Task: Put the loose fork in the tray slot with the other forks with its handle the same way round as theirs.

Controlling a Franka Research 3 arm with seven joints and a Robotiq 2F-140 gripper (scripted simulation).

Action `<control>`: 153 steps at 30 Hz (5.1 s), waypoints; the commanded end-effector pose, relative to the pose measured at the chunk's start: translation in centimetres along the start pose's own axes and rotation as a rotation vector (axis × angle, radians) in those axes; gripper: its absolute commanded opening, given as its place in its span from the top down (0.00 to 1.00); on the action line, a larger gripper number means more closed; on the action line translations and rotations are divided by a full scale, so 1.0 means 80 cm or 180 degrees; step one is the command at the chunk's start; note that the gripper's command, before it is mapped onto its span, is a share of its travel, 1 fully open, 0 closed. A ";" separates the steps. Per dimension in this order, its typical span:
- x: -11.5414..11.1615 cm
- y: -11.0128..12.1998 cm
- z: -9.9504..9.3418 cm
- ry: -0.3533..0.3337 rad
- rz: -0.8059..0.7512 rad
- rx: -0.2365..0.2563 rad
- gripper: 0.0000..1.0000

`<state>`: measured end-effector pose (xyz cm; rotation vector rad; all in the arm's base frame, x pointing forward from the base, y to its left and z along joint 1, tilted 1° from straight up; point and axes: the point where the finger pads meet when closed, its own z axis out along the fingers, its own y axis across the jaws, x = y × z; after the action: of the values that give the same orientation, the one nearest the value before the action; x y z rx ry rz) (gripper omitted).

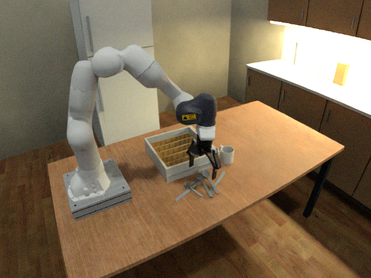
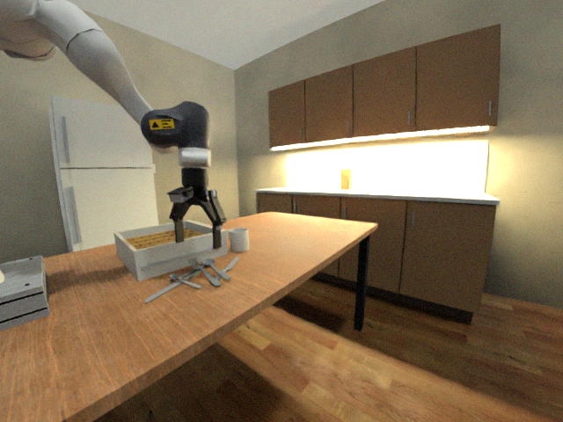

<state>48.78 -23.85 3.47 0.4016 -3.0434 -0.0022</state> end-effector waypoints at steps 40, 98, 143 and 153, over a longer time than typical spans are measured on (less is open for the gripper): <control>-0.011 -0.004 0.005 -0.0114 -0.2557 0.0053 0.00; -0.017 -0.005 0.005 -0.0153 -0.3615 0.0121 0.74; -0.020 -0.005 0.046 -0.0153 -0.3615 0.0121 0.74; -0.021 -0.005 0.054 -0.0153 -0.3615 0.0121 0.74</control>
<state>49.88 -23.73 -0.91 2.0161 -2.3936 -0.0300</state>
